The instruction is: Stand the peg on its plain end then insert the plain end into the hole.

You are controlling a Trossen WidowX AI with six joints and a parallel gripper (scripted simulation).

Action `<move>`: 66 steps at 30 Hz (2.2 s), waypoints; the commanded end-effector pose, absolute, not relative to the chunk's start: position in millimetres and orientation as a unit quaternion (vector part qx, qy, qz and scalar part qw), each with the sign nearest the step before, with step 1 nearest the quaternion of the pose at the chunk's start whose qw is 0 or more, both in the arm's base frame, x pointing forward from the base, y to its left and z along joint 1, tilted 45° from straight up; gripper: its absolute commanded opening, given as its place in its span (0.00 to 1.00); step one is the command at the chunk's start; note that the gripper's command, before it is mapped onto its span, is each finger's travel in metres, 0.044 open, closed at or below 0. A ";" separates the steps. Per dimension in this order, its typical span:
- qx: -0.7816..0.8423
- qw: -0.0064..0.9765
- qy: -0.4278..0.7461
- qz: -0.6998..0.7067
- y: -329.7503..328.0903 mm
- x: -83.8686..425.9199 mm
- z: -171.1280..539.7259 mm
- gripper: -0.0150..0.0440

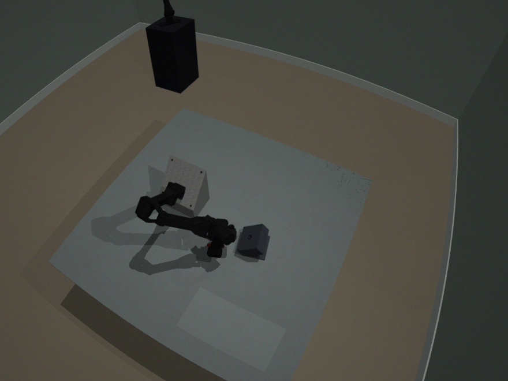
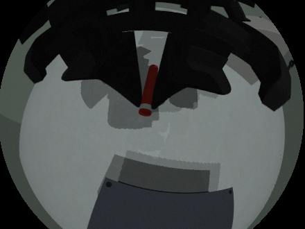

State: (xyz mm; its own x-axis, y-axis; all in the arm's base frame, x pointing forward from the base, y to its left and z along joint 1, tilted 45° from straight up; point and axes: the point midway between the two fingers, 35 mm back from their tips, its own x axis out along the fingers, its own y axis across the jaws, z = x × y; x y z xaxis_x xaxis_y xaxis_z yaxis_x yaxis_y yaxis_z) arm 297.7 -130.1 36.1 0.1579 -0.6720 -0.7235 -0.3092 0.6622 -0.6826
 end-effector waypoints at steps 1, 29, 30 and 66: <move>-0.389 0.669 0.620 -0.130 -128.5 296.7 39.2 0.34; -0.403 0.738 0.535 -0.081 -122.2 283.8 51.0 0.34; -0.403 0.741 0.532 -0.080 -122.0 283.3 51.4 0.34; -0.412 0.813 0.410 -0.015 -118.9 262.8 63.7 0.34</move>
